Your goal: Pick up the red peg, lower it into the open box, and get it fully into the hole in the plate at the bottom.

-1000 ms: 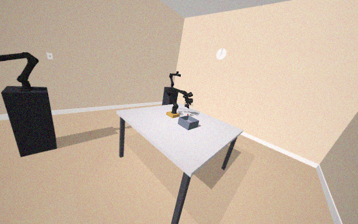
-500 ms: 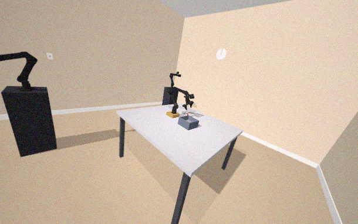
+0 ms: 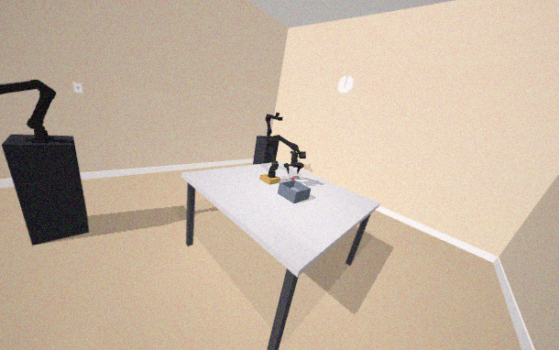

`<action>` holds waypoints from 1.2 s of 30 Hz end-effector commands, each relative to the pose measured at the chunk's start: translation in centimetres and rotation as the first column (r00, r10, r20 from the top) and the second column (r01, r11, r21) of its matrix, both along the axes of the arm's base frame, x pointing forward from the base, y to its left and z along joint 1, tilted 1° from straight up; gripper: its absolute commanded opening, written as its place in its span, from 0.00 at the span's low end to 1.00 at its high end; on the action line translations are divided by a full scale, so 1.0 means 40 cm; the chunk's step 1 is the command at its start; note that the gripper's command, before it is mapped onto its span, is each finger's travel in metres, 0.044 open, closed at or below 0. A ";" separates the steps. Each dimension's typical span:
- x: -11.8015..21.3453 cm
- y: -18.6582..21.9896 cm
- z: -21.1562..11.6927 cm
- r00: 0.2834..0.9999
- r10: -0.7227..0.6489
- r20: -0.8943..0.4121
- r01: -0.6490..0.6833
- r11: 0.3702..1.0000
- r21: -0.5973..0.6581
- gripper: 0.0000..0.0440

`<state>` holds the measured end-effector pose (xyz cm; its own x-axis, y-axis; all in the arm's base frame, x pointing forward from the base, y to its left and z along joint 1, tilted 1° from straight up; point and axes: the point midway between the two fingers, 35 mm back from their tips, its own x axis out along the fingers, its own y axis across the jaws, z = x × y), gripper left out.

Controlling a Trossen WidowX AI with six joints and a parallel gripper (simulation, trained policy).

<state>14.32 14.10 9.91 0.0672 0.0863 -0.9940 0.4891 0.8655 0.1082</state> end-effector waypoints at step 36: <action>0.055 -0.028 -0.244 0.980 -0.189 -0.056 0.175 0.966 -0.192 0.61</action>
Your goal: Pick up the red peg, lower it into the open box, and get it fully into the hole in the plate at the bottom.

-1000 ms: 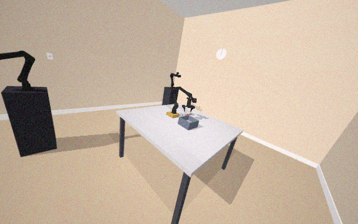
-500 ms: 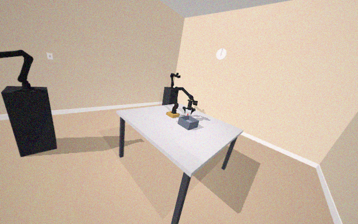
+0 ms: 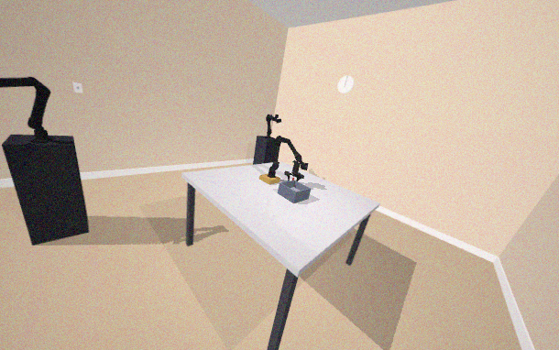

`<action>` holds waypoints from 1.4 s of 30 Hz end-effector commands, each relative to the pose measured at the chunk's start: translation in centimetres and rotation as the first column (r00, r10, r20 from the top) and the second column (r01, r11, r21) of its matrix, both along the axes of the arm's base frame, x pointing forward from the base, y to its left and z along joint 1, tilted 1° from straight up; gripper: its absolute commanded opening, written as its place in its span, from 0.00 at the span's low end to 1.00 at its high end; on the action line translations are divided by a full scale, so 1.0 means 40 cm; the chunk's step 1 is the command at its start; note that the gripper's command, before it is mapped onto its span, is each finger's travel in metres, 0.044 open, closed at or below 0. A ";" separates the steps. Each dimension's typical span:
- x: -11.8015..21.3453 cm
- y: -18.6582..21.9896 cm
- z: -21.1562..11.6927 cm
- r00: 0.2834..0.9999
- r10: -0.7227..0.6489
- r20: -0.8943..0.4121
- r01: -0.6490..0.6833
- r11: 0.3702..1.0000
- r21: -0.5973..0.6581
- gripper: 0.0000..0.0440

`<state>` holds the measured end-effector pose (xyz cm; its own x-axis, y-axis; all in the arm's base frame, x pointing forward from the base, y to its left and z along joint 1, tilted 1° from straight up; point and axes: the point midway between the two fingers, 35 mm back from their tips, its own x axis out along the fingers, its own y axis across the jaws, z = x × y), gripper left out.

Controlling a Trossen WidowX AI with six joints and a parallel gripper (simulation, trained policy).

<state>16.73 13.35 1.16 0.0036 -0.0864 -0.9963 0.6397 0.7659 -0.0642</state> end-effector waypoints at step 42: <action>0.201 -0.133 0.255 0.968 -0.135 0.210 0.167 0.975 -0.143 0.00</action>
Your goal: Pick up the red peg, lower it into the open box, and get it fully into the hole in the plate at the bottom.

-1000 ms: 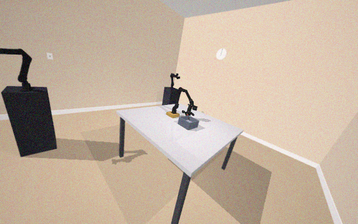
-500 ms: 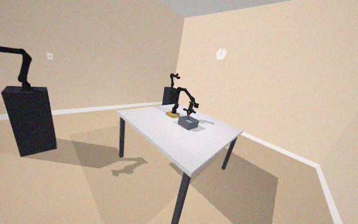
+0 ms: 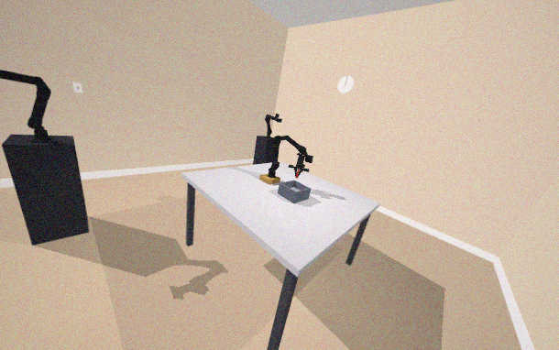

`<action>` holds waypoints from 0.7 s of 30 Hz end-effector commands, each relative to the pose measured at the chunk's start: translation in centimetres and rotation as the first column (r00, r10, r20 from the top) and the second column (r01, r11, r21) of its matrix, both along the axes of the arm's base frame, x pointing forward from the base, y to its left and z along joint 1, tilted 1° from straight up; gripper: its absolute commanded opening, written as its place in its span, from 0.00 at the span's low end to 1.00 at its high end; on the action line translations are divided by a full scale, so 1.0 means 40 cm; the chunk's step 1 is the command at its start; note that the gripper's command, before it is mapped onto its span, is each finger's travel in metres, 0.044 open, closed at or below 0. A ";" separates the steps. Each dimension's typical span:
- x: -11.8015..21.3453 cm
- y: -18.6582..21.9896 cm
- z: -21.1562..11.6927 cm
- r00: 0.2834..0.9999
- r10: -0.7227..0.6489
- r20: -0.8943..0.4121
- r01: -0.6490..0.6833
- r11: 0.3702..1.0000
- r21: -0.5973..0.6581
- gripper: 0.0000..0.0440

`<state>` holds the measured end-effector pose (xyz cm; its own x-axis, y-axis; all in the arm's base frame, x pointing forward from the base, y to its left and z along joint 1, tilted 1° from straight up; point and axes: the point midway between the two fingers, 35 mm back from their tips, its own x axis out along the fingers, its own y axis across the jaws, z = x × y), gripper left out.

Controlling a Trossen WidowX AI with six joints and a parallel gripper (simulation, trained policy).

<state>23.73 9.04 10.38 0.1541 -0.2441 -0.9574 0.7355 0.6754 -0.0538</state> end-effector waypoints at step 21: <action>0.188 -0.231 0.021 0.981 -0.165 0.103 0.169 0.985 -0.034 0.00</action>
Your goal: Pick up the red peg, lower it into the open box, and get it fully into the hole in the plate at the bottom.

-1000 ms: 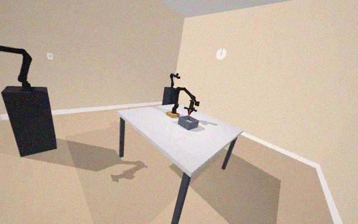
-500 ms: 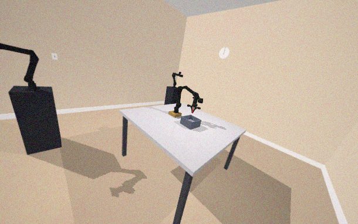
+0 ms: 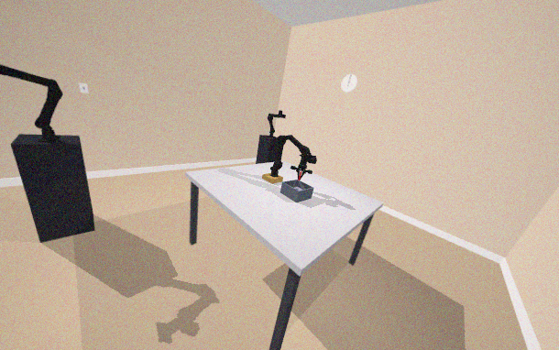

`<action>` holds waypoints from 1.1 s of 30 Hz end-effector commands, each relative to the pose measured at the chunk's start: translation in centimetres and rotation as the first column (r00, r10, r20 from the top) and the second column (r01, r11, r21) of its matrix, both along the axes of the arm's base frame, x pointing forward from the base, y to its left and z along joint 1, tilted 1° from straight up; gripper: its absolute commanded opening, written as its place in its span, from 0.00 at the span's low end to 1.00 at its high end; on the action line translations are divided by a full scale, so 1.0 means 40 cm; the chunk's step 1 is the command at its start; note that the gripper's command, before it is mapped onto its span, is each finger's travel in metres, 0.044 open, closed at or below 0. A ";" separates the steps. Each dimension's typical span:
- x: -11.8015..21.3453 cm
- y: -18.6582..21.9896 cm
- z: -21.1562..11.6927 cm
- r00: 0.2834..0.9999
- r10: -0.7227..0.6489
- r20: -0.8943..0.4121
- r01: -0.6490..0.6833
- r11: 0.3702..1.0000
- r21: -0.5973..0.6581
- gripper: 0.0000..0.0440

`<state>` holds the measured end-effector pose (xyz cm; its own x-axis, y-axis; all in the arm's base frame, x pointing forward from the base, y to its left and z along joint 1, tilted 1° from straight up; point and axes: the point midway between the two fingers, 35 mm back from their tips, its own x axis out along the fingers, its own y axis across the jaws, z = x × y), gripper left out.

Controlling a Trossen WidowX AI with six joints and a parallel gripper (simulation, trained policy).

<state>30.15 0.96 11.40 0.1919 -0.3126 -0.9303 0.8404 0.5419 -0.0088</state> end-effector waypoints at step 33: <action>0.129 -0.147 -0.152 0.973 0.207 -0.102 -0.194 0.973 0.127 0.54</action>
<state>34.40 -4.65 5.22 0.1311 -0.1804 -0.9748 0.7206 0.6926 -0.0312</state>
